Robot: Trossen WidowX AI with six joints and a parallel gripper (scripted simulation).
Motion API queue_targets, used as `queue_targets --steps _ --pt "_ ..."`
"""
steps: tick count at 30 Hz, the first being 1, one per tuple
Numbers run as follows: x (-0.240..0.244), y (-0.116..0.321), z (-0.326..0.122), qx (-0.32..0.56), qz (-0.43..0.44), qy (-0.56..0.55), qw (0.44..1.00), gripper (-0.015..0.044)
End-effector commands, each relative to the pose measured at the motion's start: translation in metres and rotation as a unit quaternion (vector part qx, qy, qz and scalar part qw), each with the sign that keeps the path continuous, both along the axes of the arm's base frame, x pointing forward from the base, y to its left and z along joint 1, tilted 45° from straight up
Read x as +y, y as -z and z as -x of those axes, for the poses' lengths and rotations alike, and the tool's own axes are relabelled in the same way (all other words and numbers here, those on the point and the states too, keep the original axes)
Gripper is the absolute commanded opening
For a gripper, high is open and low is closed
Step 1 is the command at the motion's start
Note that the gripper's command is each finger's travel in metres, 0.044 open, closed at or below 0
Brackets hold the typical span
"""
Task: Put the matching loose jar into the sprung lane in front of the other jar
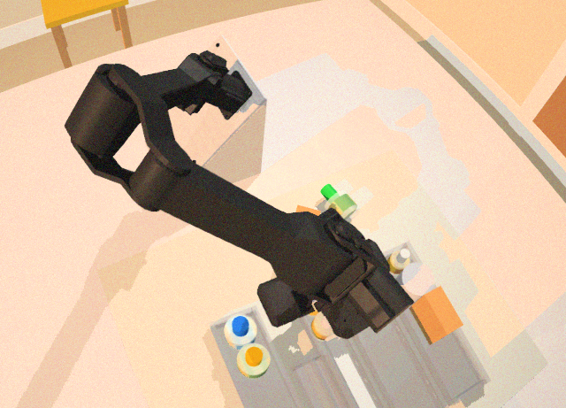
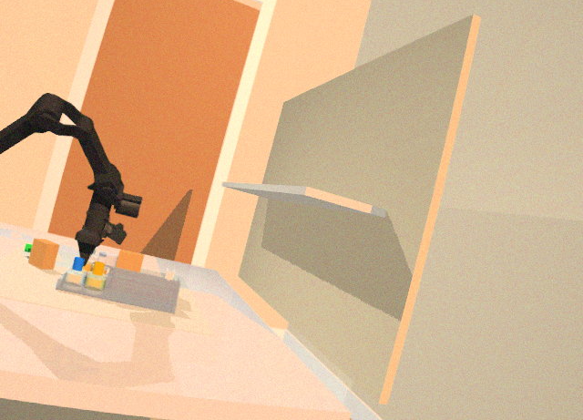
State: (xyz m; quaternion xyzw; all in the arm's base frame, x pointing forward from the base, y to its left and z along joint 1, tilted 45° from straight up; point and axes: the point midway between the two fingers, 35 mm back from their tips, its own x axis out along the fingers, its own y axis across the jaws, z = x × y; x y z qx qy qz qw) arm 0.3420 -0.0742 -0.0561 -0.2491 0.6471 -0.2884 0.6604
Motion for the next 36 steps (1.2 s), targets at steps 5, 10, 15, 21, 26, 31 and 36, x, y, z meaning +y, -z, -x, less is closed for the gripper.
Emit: queue_targets --steps 5,10,15,21,26,31,36 --pt "-0.0025 0.0003 -0.0042 -0.008 0.005 -0.002 1.000 0.0000" --pt "-0.0035 0.0013 -0.0039 -0.008 0.005 -0.002 1.000 0.0000" --pt "-0.0045 0.0022 -0.0037 -0.008 0.005 -0.002 1.000 0.0000" --pt "-0.0057 0.0034 -0.0034 -0.008 0.005 -0.002 1.000 0.0000" --pt "-0.0067 0.0044 -0.0031 -0.008 0.005 -0.002 1.000 0.0000" --pt "-0.0071 0.0049 -0.0023 -0.008 0.005 -0.002 1.000 0.0000" --pt "-0.0071 0.0050 -0.0014 -0.008 0.005 -0.002 1.000 0.0000"
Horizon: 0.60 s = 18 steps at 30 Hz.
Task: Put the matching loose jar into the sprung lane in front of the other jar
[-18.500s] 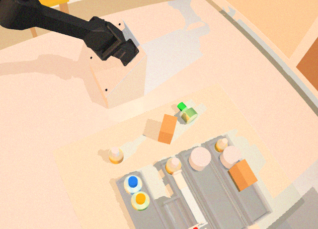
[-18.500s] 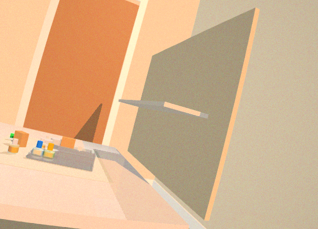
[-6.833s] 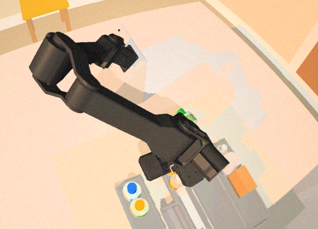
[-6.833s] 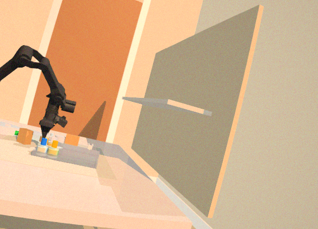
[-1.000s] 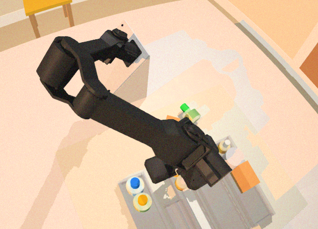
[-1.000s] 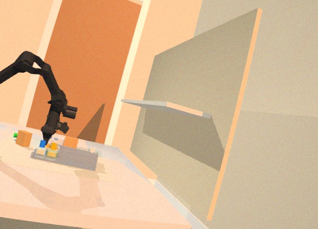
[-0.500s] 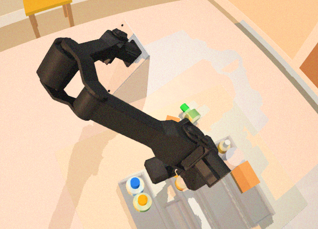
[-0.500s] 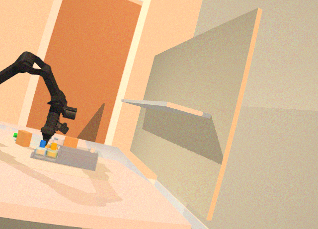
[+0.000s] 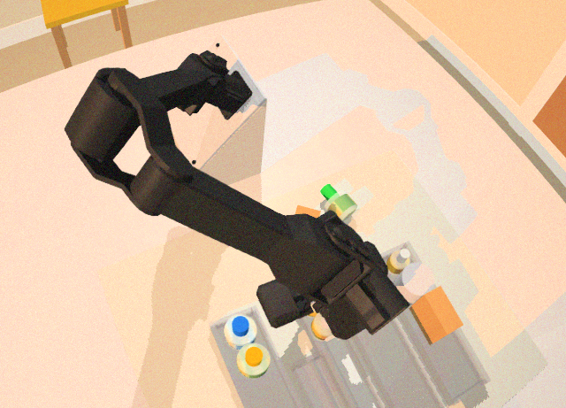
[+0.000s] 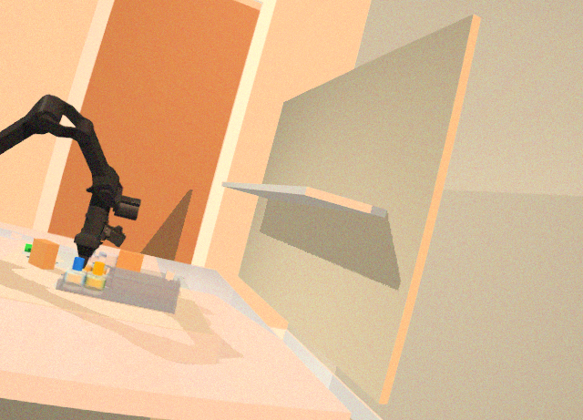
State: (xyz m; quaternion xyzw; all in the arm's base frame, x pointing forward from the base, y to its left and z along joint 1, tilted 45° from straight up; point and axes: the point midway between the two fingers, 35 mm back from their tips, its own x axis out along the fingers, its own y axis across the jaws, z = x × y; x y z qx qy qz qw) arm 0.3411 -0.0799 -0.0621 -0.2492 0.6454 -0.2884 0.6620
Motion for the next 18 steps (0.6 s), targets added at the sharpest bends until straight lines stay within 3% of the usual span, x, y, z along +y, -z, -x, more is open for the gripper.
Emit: queue_targets --steps 1,18 --pt "-0.0014 -0.0010 -0.0022 -0.006 0.005 -0.001 1.000 0.0000" --pt "-0.0013 -0.0008 0.0007 -0.006 0.005 -0.001 1.000 0.0000"
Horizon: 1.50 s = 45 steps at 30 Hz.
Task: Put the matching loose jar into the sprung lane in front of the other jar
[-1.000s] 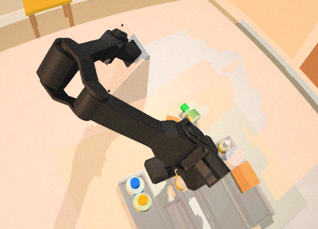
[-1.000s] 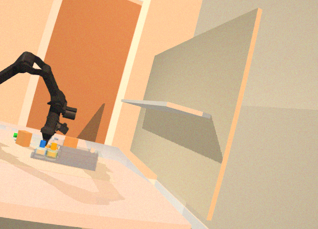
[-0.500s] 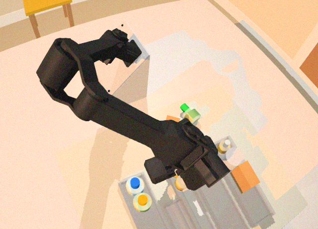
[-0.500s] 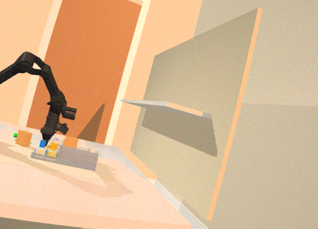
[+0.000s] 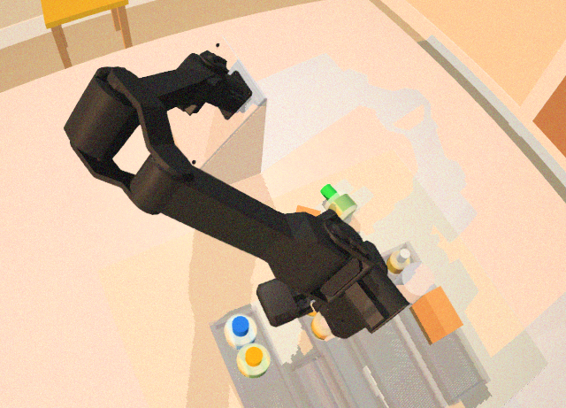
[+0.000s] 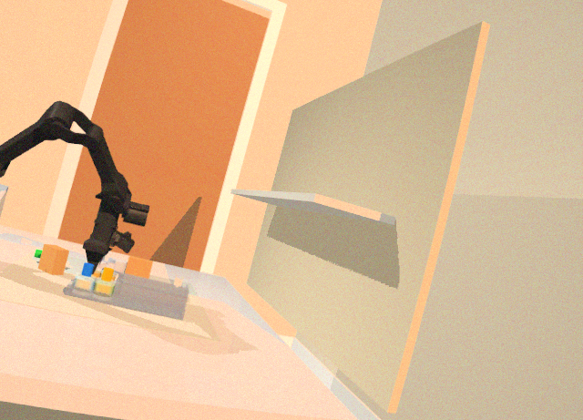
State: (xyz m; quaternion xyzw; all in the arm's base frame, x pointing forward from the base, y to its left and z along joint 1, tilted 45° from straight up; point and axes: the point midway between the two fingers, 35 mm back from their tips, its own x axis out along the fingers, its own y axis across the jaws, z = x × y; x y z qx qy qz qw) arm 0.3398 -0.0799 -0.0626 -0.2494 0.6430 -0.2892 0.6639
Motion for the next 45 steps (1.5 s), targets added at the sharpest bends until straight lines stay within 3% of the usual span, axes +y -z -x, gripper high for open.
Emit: queue_targets --steps 1,45 --pt "-0.0014 -0.0014 -0.0005 -0.003 0.004 0.000 1.000 0.0000" --pt "0.0003 0.0006 0.0067 -0.003 0.004 0.000 1.000 0.0000"
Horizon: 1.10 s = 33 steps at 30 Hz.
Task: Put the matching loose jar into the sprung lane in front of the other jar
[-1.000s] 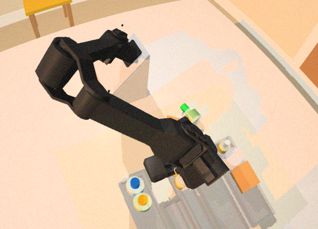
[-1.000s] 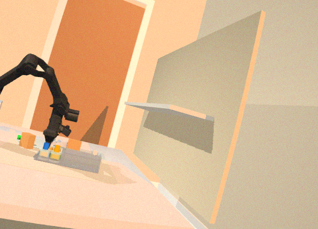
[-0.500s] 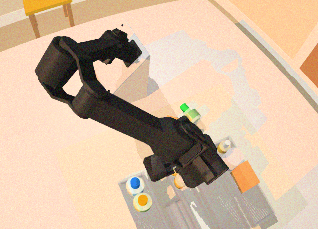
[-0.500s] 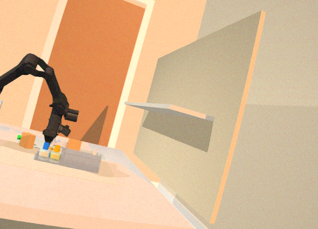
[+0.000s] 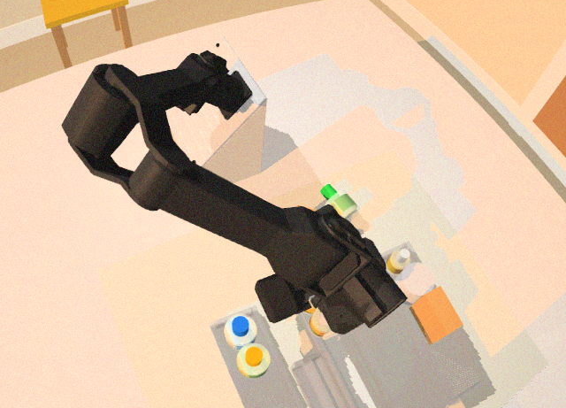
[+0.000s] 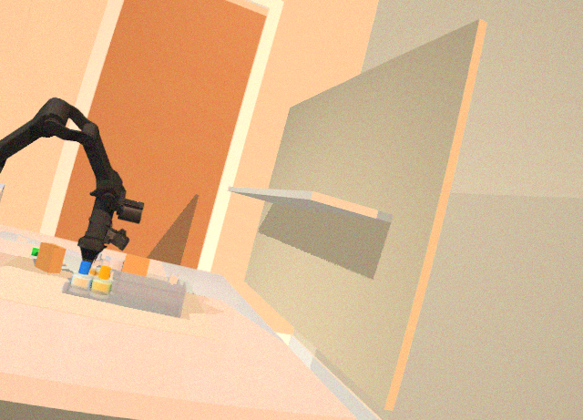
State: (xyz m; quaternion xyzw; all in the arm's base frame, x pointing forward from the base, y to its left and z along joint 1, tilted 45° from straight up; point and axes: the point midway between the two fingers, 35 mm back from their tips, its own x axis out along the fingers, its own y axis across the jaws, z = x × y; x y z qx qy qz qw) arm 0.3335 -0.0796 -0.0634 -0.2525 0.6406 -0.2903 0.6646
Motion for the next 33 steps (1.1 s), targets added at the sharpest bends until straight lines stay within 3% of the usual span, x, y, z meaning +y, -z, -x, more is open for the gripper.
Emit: queue_targets --steps 1,12,33 --pt "0.000 0.000 0.000 -0.002 0.001 0.002 1.000 0.0026" --pt "0.000 0.000 0.000 -0.002 0.001 0.002 1.000 0.0301" --pt "0.016 -0.013 0.014 -0.001 0.000 0.002 1.000 0.0301"
